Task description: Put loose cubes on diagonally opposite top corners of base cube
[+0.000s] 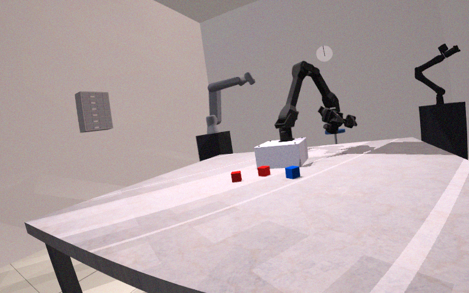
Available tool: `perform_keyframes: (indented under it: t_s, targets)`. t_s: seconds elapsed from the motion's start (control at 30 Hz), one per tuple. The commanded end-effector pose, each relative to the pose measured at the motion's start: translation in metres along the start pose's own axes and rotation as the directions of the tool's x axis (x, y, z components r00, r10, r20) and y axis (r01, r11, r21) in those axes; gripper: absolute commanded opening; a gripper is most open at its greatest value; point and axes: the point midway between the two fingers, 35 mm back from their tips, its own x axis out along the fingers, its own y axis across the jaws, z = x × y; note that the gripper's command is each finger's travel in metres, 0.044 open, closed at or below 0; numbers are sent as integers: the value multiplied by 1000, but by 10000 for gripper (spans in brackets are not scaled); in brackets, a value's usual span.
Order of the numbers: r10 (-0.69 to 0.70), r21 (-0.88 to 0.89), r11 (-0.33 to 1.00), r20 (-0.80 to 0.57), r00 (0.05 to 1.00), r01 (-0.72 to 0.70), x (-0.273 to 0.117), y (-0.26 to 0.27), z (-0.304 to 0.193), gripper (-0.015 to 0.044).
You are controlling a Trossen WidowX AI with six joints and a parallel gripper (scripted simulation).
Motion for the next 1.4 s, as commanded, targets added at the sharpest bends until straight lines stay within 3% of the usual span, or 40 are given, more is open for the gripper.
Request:
perform_keyframes:
  t_s: [0.0, 0.13, 0.33, 0.57, 1.0, 1.37]
  targets:
    - [3, 6, 1000, 4, 1000, -3, 1, 0, 0, 374]
    - [62, 133, 988, 85, 994, -73, 16, 8, 6, 269]
    - [188, 323, 913, 212, 959, -250, 51, 27, 6, 265]
    - [319, 496, 733, 354, 879, -465, 90, 55, 5, 265]
    - [450, 655, 192, 603, 659, -731, 149, 119, 9, 265]
    - [443, 610, -344, 776, 449, -714, 183, 181, 18, 265]
